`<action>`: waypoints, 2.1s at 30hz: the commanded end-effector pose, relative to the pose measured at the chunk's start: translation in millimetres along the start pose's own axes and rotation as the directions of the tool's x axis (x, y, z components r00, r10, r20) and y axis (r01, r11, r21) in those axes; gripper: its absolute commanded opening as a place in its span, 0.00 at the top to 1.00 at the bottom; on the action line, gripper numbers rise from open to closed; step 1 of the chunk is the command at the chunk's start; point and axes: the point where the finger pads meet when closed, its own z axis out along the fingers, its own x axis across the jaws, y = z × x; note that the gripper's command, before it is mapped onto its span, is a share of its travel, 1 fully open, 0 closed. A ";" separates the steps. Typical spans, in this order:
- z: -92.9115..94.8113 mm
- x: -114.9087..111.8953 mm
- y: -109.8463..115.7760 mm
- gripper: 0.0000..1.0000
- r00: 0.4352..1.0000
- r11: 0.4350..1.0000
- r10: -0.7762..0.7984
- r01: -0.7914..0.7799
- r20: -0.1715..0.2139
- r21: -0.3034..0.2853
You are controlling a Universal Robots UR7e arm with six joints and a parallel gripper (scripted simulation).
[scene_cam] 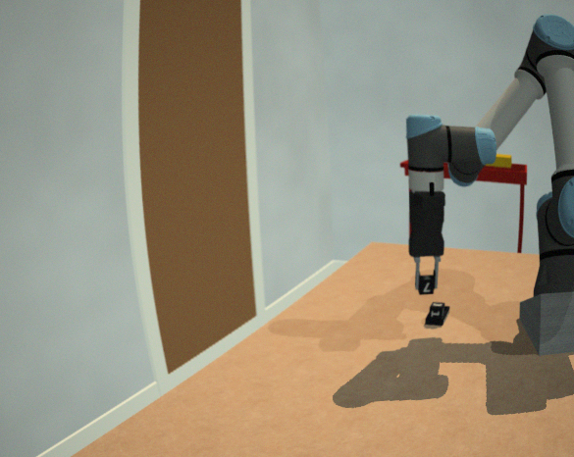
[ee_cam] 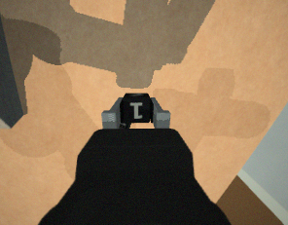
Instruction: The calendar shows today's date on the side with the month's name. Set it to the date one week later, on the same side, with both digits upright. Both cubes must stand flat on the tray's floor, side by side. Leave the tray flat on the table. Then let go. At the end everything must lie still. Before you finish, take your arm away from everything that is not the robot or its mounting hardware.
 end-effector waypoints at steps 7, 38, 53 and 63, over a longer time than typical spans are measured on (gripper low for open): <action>-1.5 4.8 8.1 0.40 0.945 0.945 0.327 -0.327 -0.001 0.001; -4.7 9.3 44.5 0.40 0.242 0.242 0.970 -0.970 0.000 0.001; -6.0 3.6 64.4 0.40 -0.222 -0.222 0.975 -0.975 0.000 0.000; -6.7 -2.3 75.5 0.40 -0.477 -0.477 0.879 -0.879 0.000 0.000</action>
